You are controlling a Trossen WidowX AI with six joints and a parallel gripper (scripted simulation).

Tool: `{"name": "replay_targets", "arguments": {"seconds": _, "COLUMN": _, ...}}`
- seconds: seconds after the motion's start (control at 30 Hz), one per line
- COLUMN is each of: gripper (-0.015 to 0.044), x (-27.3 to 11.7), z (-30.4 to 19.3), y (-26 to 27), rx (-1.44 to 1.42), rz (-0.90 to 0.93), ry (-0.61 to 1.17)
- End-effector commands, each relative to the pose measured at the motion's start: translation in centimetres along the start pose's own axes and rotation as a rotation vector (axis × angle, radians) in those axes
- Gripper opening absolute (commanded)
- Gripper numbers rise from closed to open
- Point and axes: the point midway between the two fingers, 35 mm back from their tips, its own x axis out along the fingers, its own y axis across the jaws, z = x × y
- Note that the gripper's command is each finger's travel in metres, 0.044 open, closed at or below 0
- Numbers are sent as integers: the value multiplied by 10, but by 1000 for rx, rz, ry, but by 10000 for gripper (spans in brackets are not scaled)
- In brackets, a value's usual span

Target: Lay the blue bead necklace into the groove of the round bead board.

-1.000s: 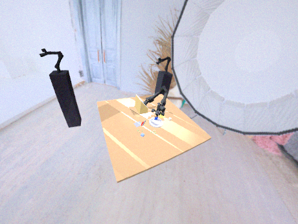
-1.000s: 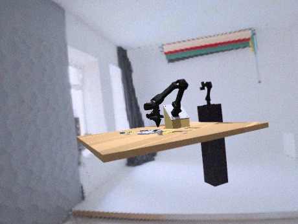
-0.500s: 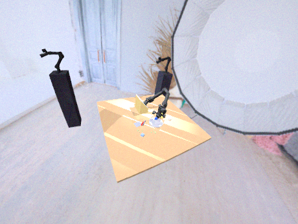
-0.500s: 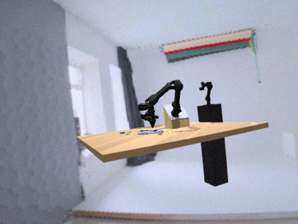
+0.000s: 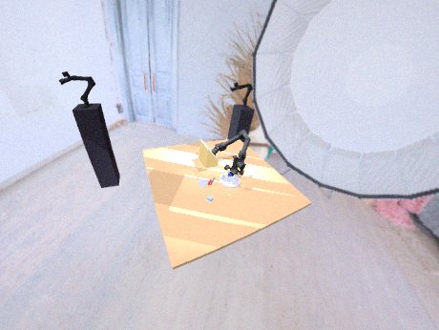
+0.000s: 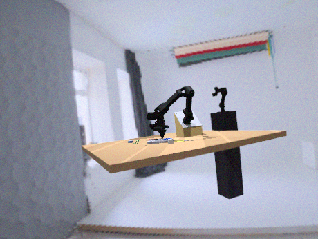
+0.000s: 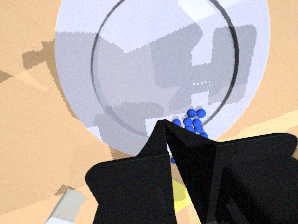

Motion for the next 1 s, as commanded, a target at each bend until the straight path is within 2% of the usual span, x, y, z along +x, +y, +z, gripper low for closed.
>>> {"name": "replay_targets", "arguments": {"seconds": 0.0, "gripper": 0, "x": 7, "z": -1, "y": -1, "rx": 6, "rz": 0, "ry": 6}}
{"name": "replay_targets", "arguments": {"seconds": 0.07, "gripper": 0, "x": 8, "z": -1, "y": -1, "rx": 6, "rz": 0, "ry": 6}}
{"name": "replay_targets", "arguments": {"seconds": 0.63, "gripper": 440, "x": -7, "z": 0, "y": -1, "rx": 4, "rz": -1, "ry": 3}}
{"name": "replay_targets", "arguments": {"seconds": 0.97, "gripper": 440, "x": -16, "z": 0, "y": -3, "rx": 6, "rz": -1, "ry": 5}}
